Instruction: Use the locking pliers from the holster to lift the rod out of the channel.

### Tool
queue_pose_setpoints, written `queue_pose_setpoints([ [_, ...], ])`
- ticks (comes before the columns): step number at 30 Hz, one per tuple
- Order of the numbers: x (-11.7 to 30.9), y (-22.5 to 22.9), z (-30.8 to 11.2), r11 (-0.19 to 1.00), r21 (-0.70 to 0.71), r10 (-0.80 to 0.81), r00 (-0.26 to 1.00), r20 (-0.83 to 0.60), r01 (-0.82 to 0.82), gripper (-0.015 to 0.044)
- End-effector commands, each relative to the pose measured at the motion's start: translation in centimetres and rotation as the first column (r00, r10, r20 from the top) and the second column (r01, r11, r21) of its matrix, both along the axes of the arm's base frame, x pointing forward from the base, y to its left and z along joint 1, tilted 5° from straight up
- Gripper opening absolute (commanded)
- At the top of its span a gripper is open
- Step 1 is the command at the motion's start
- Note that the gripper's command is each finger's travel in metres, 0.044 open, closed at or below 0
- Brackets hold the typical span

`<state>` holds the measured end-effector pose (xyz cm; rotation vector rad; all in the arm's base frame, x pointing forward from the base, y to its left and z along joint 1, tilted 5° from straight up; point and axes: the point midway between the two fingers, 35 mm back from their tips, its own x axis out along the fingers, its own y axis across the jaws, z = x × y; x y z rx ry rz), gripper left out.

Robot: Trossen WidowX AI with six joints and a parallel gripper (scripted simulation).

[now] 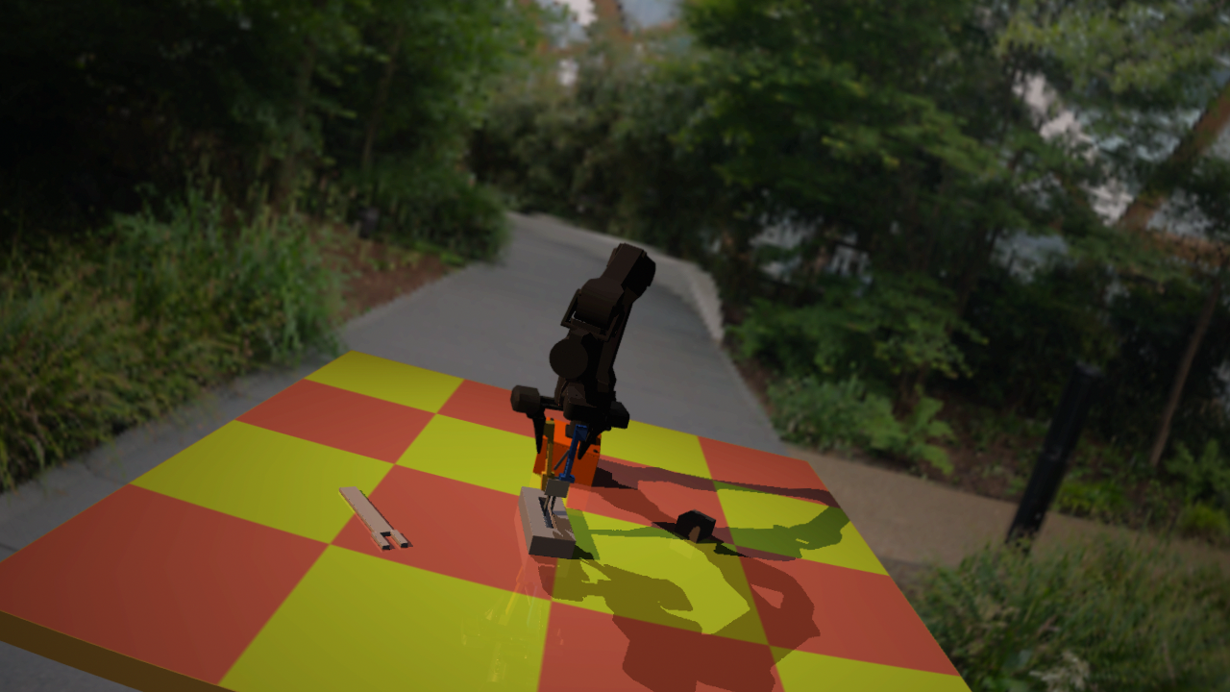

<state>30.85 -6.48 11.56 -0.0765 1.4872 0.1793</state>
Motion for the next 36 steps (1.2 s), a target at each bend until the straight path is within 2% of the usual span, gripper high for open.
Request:
queue_pose_setpoints([
  [1, 0.0, 0.1, -0.5, 1.0, 0.007, -0.005, 1.0, -0.002, 0.005, 0.0321],
  [36, 0.1, 0.3, -3.1, 1.0, 0.007, -0.005, 1.0, -0.002, 0.005, 0.0321],
])
